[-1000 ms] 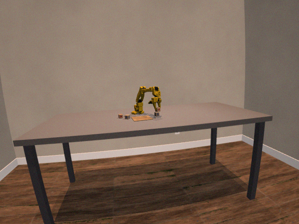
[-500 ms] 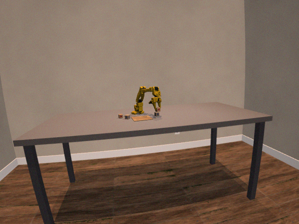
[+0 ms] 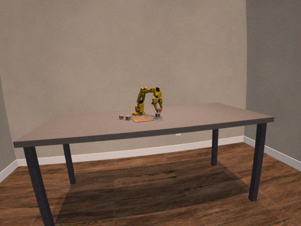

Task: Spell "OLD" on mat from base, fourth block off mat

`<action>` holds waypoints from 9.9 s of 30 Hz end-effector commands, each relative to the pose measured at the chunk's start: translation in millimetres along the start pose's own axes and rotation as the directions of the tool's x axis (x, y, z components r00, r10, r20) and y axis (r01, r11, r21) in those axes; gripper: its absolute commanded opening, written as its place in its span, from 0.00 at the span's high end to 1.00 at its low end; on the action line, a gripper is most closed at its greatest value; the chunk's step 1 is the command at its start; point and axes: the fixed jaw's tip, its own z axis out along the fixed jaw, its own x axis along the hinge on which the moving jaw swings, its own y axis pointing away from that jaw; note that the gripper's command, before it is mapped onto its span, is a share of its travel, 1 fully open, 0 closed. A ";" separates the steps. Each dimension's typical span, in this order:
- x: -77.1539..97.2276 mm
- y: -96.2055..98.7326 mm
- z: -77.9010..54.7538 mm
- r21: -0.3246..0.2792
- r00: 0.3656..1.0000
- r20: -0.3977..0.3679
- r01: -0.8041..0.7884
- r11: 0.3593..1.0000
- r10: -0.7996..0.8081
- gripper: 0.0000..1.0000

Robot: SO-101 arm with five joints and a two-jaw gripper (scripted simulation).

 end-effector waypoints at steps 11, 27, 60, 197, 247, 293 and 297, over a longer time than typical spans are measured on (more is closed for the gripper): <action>2.8 -5.7 -14.8 0.051 0.943 -0.058 -0.325 0.944 0.328 1.00; -1.7 -11.1 -12.8 0.069 0.618 -0.018 -0.784 0.617 0.786 1.00; -4.6 -26.2 -9.1 0.032 -0.509 0.050 -0.859 -0.511 0.859 1.00; -1.8 -33.2 15.1 -0.005 -0.927 0.033 -0.375 -0.927 0.375 1.00; -1.2 -33.6 31.2 -0.005 -0.927 0.033 -0.375 -0.927 0.375 1.00; -1.2 -33.6 31.2 -0.005 -0.927 0.033 -0.375 -0.927 0.375 0.65; -1.2 -33.6 31.2 -0.005 -0.927 0.033 -0.375 -0.927 0.375 0.64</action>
